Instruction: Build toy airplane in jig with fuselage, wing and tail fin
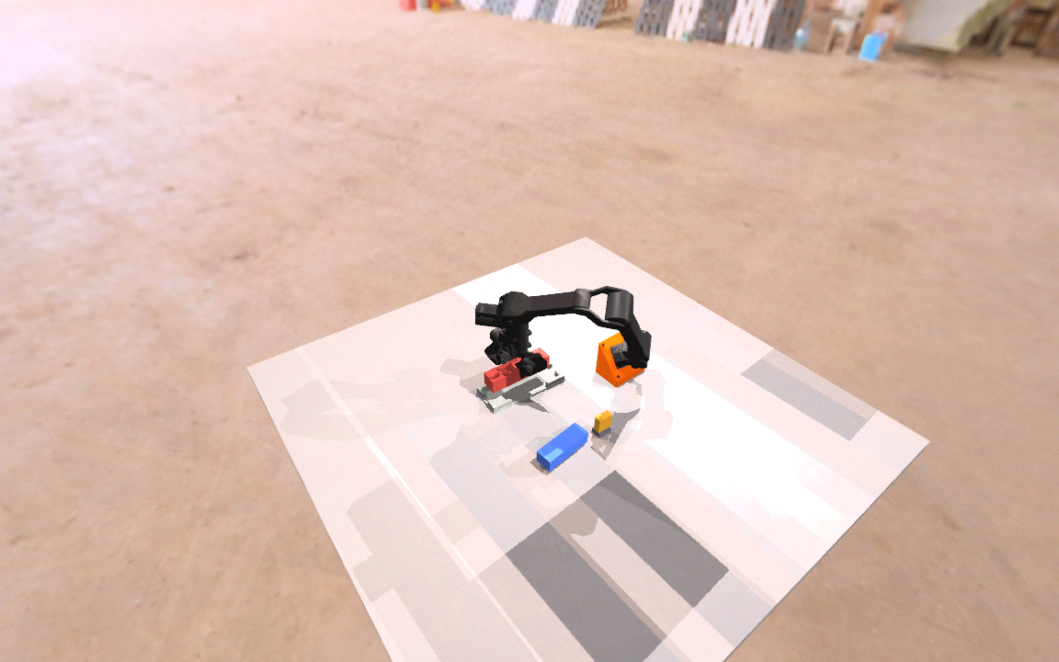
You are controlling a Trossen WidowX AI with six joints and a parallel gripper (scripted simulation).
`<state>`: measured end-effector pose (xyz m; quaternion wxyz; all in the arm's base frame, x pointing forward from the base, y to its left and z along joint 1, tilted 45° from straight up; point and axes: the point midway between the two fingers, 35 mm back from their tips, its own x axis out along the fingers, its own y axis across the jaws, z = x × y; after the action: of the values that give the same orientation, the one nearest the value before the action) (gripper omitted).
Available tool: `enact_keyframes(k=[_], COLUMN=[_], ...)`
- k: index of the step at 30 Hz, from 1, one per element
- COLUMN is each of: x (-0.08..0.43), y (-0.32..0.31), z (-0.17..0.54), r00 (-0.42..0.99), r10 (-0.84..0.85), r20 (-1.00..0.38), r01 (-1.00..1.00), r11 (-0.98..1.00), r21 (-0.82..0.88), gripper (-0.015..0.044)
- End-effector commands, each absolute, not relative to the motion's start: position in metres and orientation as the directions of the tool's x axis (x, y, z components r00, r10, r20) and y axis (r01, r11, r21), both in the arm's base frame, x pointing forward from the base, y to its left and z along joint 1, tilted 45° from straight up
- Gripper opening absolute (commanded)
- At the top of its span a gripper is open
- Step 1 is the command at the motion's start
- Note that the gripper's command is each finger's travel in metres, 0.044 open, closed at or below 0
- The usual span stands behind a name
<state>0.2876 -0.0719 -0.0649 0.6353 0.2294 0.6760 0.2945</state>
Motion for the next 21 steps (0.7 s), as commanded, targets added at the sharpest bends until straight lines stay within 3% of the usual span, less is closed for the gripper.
enact_keyframes(k=[1,16,21], x=[0.287,0.284,0.285], y=[-0.068,-0.054,-0.055], z=[-0.070,-0.084,-0.082], r00=[-0.085,-0.085,-0.089], r10=[0.688,0.689,0.686], r20=[-0.721,-0.720,-0.722], r01=[-0.058,-0.058,-0.064], r11=[0.719,0.718,0.720], r21=[0.693,0.694,0.691], gripper=[0.0195,0.0195,0.0162])
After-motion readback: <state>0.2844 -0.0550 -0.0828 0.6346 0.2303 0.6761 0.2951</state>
